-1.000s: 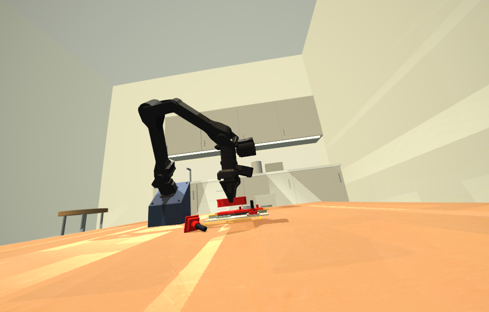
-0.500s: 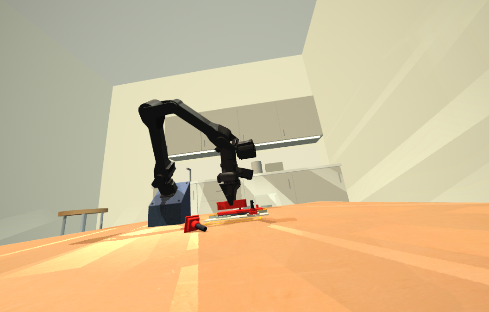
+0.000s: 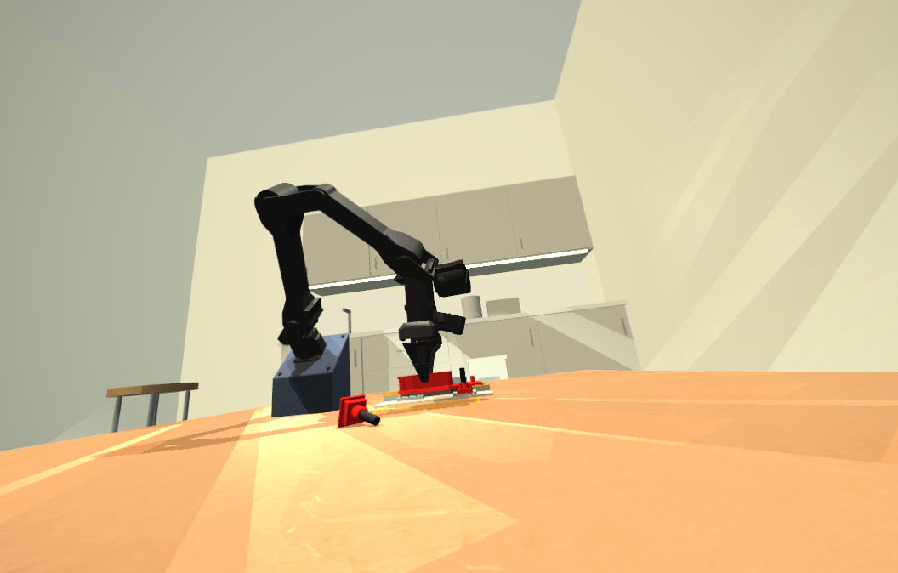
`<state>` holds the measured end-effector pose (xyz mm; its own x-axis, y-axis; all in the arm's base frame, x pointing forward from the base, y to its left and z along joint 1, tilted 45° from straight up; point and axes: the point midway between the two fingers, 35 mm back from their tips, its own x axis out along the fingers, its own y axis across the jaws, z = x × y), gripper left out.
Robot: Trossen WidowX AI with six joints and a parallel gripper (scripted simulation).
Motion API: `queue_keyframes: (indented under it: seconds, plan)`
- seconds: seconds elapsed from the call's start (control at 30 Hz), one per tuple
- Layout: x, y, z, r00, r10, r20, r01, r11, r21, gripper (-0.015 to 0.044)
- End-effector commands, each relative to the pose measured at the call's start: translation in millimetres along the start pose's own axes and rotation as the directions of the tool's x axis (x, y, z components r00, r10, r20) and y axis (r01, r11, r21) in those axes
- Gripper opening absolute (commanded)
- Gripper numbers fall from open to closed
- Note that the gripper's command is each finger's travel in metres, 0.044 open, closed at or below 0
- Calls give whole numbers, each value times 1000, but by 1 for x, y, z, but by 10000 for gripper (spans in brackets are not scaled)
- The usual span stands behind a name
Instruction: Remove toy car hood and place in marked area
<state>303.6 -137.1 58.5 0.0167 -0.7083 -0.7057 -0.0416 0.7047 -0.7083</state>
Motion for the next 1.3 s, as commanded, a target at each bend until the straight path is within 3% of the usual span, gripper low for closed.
queue_keyframes:
  seconds: [0.0,1.27]
  plan:
    - [3,1,0,1000,3,-2,-3,1000,-8,0]
    - [21,1,-2,1000,1,-2,-1,1000,-8,0]
